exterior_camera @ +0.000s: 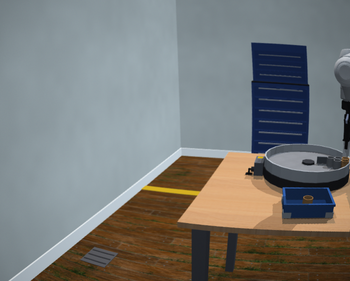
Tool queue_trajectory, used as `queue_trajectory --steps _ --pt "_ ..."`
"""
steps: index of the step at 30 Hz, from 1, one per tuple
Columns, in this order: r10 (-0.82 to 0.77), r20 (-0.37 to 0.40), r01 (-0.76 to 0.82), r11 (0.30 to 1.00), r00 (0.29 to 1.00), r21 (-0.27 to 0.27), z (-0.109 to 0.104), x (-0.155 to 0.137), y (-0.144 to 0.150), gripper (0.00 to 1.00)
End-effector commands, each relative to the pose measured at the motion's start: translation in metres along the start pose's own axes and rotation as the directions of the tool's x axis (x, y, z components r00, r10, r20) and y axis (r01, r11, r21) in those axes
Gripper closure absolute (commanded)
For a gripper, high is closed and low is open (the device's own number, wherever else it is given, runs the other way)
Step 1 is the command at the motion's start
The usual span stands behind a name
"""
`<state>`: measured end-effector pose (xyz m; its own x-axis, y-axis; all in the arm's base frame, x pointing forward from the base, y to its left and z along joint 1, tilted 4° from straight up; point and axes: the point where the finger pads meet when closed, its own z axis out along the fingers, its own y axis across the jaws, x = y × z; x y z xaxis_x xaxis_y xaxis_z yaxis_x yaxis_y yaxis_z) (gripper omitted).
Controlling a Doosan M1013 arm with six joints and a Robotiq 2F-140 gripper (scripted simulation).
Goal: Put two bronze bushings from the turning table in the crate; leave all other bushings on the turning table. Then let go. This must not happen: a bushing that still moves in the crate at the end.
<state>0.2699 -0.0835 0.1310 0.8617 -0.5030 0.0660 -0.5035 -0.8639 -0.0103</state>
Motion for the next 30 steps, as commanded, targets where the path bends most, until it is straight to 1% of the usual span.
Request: queue_trajectory --steps 1,4,30 --pt "0.001 0.004 -0.001 1.000 1.000 0.003 0.0164 -0.0022 0.0006 0.90" --pt "0.001 0.004 -0.001 1.000 1.000 0.003 0.0210 -0.0022 0.0006 0.90" --pt "0.001 0.004 -0.001 1.000 1.000 0.003 0.0210 -0.0022 0.0006 0.90"
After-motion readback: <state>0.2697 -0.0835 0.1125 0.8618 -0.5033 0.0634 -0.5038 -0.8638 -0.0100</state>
